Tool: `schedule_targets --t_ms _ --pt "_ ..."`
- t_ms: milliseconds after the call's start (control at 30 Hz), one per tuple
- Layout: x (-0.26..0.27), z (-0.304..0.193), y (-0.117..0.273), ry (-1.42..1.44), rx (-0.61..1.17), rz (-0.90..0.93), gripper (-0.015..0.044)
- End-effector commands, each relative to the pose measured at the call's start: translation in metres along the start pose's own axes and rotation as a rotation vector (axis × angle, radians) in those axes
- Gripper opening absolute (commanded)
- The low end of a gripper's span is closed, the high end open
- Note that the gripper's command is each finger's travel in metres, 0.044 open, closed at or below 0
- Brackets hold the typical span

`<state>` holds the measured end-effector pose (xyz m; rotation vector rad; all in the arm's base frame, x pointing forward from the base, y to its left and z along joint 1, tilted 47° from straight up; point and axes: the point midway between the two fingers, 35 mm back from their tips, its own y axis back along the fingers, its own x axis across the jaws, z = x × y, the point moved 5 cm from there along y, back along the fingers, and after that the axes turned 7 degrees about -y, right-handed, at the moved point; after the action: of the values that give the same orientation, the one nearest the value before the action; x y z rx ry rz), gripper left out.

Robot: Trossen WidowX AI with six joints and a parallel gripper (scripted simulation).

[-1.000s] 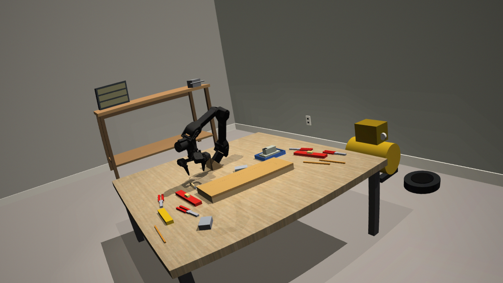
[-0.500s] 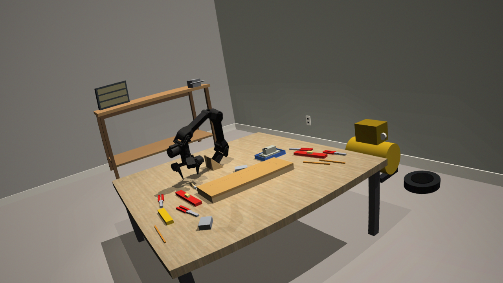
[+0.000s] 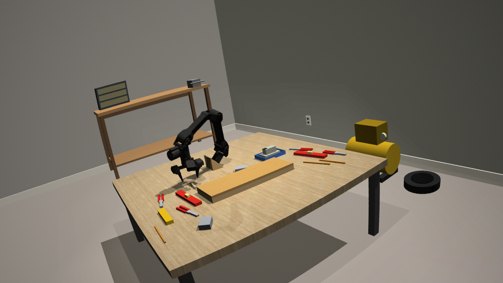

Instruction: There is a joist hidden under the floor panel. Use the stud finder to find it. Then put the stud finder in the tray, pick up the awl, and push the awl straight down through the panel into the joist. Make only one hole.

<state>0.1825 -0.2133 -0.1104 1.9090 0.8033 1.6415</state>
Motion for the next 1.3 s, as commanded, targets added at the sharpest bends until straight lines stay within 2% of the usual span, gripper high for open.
schedule_targets --t_ms 0,633,1133,1267 --pt "0.001 0.000 -0.009 -0.006 0.001 0.008 0.0440" --pt "0.002 0.001 -0.034 -0.006 0.001 0.009 0.0440" --pt "0.002 0.001 -0.034 -0.006 0.001 0.009 0.0046" --pt "0.002 0.001 -0.034 -0.006 0.001 0.009 0.0020"
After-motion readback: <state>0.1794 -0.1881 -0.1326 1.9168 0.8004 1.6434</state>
